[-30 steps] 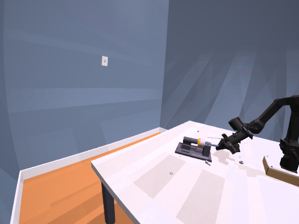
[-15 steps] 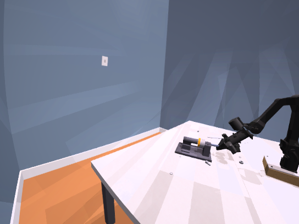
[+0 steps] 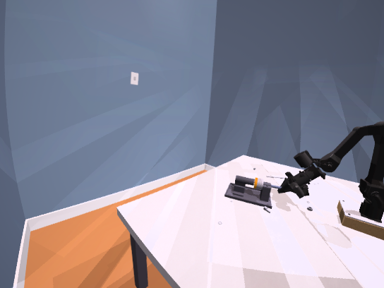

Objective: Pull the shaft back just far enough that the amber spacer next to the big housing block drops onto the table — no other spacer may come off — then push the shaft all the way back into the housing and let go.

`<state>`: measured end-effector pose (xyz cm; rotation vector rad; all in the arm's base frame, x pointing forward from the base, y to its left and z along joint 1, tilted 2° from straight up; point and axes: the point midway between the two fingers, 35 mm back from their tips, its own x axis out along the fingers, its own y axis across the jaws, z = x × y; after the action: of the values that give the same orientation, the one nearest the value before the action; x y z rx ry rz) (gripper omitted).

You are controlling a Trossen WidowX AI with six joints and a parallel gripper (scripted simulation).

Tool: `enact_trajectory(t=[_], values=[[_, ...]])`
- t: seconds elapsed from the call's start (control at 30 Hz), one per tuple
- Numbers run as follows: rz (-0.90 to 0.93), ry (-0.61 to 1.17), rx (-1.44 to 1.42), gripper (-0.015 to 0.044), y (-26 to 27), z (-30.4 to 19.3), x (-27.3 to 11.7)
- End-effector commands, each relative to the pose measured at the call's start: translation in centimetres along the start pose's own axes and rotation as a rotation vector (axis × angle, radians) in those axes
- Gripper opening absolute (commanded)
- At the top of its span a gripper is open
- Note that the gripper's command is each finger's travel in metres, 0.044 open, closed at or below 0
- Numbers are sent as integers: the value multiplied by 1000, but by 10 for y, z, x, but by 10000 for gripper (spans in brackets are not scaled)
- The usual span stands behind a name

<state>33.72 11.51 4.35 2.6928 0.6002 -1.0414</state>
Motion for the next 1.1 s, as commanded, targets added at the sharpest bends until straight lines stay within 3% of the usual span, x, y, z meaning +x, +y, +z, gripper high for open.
enact_trajectory(t=[0.0, 1.07], values=[[-1, -2, -3, 0, 0, 1, 0], [-1, -2, -3, 0, 0, 4, -3]])
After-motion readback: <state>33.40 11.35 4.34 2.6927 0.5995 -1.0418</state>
